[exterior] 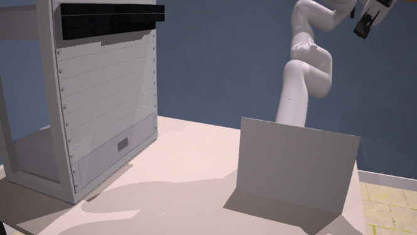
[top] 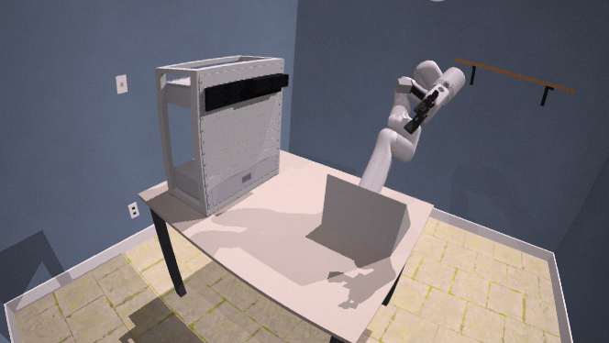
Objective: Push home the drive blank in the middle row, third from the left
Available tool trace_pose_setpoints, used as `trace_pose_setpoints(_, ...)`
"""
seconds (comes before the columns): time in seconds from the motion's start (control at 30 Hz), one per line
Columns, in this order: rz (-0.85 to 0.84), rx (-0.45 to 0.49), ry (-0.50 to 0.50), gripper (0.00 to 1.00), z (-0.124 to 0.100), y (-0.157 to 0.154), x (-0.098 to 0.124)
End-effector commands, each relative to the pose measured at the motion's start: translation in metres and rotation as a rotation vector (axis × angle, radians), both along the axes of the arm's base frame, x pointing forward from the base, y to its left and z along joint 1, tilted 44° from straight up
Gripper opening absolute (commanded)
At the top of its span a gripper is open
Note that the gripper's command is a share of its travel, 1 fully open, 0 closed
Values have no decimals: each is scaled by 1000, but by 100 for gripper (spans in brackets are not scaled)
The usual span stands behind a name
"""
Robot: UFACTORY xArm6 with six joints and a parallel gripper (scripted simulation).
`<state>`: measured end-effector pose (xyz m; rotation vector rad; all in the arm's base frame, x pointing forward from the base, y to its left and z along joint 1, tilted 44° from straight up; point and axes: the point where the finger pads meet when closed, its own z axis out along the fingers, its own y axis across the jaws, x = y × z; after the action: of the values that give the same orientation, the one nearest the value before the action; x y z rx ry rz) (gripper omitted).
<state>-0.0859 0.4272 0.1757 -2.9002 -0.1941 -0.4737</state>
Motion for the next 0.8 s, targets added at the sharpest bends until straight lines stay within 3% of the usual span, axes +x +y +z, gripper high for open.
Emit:
trace_pose_setpoints(0.0, -118, 9, -98, 100, -5, -11, 52)
trace_pose_setpoints(0.07, -118, 9, -98, 100, -5, -11, 52)
trace_pose_setpoints(0.4, -367, 55, -327, 100, -6, -47, 159)
trace_pose_setpoints(0.43, -367, 55, -327, 100, -6, -47, 159)
trace_pose_setpoints(0.57, -470, 92, -433, 100, -1, -66, 204)
trace_pose_setpoints(0.63, -470, 92, -433, 100, -1, -66, 204)
trace_pose_setpoints(0.77, -563, 138, -537, 100, 7, -87, 244)
